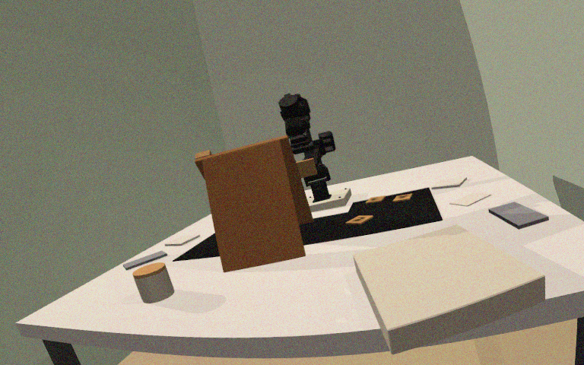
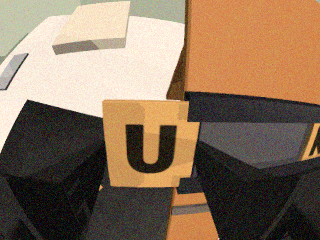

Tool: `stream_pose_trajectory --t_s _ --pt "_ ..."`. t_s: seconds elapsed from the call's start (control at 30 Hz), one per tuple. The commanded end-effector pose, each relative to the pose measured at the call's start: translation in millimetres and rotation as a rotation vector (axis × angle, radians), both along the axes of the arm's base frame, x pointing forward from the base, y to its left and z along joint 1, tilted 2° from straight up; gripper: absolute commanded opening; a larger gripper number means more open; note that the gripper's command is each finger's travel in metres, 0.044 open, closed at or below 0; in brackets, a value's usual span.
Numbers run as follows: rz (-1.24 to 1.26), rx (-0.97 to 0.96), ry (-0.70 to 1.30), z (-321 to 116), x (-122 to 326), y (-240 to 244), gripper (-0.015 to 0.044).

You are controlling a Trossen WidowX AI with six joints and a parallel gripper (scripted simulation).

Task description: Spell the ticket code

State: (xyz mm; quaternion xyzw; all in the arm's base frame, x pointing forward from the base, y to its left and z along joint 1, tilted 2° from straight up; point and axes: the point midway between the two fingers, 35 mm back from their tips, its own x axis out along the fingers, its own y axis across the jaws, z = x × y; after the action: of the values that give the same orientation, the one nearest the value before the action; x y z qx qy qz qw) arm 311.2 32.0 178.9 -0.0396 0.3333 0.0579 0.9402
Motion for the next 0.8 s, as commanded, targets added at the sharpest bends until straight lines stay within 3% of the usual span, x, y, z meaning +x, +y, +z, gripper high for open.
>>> stream_pose_trajectory --t_s 0.0,0.77 --pt "0.008 -0.001 0.001 0 0 -1 0.0000" --pt "0.008 -0.003 0.001 1 2 -12 0.0000"
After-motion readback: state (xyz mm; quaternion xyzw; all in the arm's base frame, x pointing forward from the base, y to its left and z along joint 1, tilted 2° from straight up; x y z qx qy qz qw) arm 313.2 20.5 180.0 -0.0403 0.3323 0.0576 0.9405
